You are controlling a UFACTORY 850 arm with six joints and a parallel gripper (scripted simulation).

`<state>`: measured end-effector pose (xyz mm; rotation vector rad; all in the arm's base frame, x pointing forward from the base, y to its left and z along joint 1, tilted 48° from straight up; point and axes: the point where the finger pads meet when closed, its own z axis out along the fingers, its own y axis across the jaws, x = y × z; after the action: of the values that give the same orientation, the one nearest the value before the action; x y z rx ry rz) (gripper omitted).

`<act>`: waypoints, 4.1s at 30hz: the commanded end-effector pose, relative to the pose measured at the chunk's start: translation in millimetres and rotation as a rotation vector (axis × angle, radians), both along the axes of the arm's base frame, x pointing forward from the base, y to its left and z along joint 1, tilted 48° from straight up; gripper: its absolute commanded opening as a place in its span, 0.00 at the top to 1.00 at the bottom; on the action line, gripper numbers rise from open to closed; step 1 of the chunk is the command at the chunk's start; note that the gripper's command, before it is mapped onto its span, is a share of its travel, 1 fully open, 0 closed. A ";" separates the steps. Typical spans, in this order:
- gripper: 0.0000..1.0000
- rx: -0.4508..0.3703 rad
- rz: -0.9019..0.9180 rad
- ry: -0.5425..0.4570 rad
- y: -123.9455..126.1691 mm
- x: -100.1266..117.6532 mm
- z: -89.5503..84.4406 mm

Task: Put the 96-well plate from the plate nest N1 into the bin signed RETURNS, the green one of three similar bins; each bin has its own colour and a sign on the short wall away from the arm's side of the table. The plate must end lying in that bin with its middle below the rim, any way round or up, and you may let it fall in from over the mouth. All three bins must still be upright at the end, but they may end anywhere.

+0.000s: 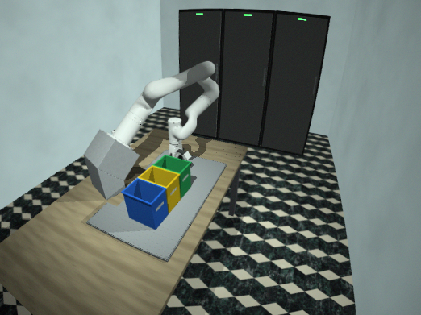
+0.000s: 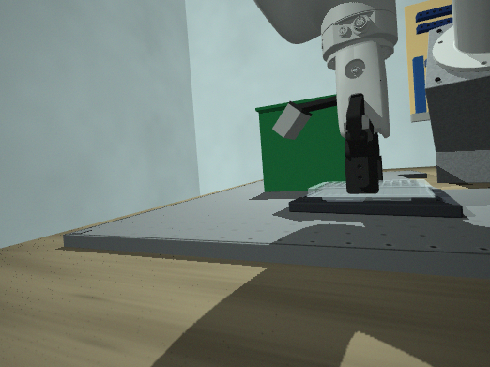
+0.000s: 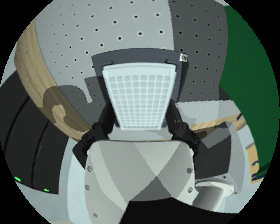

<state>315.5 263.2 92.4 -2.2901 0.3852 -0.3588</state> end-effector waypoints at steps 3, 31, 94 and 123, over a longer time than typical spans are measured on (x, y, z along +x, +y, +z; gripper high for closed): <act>1.00 0.000 0.000 0.000 -2.0 -1.2 1.8; 1.00 0.000 0.000 0.000 -12.4 -7.1 12.4; 1.00 0.000 0.000 0.000 -66.3 -37.6 67.4; 1.00 0.000 0.000 0.000 -93.4 -52.9 95.1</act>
<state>264.1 172.7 184.3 -2.2901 0.3854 -0.3606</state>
